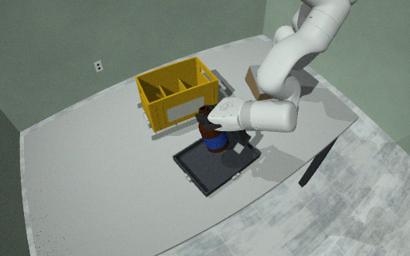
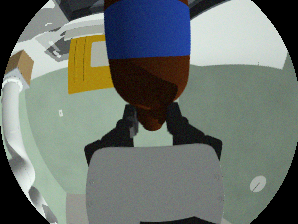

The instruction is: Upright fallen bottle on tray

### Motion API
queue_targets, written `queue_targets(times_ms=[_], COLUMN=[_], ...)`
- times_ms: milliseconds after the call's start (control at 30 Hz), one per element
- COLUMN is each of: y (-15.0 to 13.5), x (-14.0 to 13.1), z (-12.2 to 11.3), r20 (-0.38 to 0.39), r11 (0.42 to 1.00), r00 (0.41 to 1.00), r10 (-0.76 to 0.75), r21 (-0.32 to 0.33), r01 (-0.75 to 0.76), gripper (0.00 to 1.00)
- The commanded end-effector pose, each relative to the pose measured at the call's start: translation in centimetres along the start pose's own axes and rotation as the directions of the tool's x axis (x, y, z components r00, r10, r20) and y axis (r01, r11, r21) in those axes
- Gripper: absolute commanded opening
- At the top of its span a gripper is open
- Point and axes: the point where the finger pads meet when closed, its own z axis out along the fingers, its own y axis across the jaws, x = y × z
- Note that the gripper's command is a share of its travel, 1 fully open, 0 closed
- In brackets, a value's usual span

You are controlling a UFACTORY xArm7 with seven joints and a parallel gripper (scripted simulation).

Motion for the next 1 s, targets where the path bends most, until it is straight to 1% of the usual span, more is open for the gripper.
queue_targets(times_ms=[0,400,967], y=[0.1,0.1,0.1], x=[-0.1,0.2,1.3], z=[0.0,0.1,0.8], r20=[0.000,0.000,0.000], r11=[1.000,1.000,1.000], r00=[1.000,1.000,1.000], r10=[0.003,0.003,0.003], r21=[-0.001,-0.001,-0.001], r01=[-0.003,-0.003,-0.003], gripper=[0.00,0.00,0.00])
